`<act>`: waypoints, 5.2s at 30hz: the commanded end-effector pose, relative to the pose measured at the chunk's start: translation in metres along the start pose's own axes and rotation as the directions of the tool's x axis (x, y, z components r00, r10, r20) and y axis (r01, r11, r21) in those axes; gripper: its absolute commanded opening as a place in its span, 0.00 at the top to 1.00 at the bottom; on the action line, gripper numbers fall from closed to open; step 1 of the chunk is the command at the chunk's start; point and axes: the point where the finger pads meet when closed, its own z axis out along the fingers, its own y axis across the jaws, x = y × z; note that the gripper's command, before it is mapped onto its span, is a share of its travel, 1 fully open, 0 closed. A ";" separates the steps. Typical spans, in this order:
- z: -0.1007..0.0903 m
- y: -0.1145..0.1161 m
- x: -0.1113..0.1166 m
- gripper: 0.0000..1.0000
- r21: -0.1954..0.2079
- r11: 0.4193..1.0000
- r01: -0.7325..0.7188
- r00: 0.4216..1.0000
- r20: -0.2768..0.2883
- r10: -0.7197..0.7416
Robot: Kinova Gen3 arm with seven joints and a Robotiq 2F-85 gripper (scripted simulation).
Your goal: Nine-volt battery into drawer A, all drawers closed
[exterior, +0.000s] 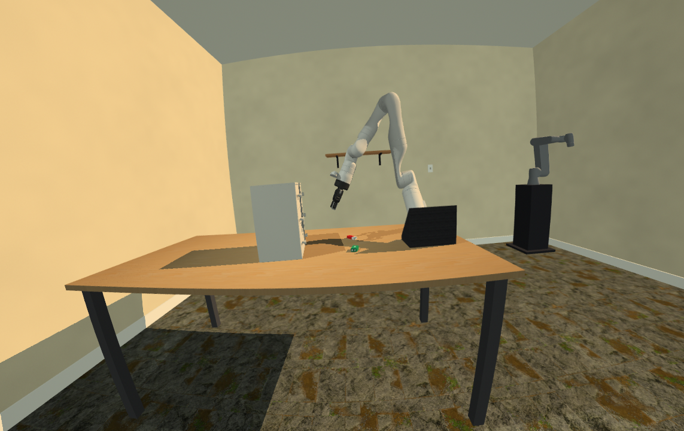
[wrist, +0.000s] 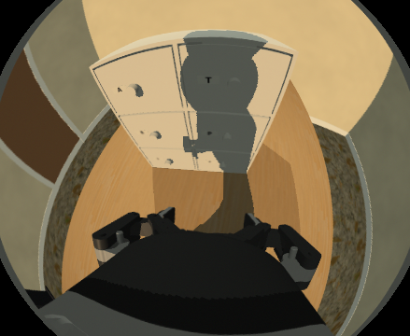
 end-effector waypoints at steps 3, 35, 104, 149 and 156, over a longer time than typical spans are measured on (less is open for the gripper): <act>0.006 0.001 -0.003 0.00 -0.005 1.000 0.002 1.000 -0.028 -0.002; 0.036 0.002 0.003 0.00 -0.005 1.000 0.002 0.973 -0.229 -0.003; 0.063 0.002 0.009 0.00 -0.005 1.000 0.002 0.913 -0.408 -0.004; 0.123 0.002 -0.020 0.00 -0.011 1.000 0.001 0.924 -0.383 -0.006; 0.123 0.002 -0.020 0.00 -0.011 1.000 0.001 0.924 -0.383 -0.006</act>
